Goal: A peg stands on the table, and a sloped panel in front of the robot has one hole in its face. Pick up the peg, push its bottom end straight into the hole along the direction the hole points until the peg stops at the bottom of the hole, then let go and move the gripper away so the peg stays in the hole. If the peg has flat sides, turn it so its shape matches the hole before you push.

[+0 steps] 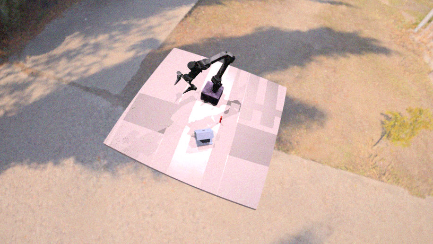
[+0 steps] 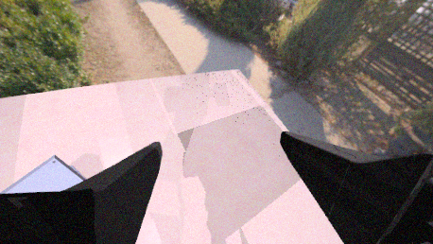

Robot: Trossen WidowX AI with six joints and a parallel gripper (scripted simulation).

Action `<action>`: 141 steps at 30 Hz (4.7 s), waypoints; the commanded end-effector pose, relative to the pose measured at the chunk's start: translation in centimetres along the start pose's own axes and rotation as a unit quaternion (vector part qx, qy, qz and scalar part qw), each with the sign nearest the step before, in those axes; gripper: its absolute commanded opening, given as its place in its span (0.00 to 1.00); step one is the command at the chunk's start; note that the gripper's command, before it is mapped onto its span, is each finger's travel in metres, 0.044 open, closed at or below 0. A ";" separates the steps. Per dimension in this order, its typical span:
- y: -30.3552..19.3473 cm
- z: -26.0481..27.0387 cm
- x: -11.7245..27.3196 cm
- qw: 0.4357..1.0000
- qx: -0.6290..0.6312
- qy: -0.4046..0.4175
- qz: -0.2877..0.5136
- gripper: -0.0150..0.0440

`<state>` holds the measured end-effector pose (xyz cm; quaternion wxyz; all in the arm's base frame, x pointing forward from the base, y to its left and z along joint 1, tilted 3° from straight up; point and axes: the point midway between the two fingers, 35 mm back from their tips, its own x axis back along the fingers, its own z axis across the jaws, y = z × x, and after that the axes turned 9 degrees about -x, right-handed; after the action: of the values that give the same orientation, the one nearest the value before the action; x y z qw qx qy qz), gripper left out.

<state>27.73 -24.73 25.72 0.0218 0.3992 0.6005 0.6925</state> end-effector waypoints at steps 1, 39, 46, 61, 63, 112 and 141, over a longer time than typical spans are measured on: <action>-0.9 1.4 -0.8 1.000 0.006 0.016 0.022 1.00; -11.0 17.9 -2.1 0.948 0.137 0.182 0.221 1.00; -13.4 20.5 -1.4 0.928 0.174 0.205 0.257 1.00; -18.5 24.9 0.9 0.878 0.254 0.241 0.328 1.00; -19.2 25.4 1.3 0.870 0.265 0.245 0.336 1.00; -29.6 29.5 4.6 0.779 0.387 0.266 0.416 1.00; -31.7 29.8 3.4 0.779 0.386 0.271 0.413 0.73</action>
<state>28.43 10.06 -0.69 -0.5858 0.3807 0.5760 0.4244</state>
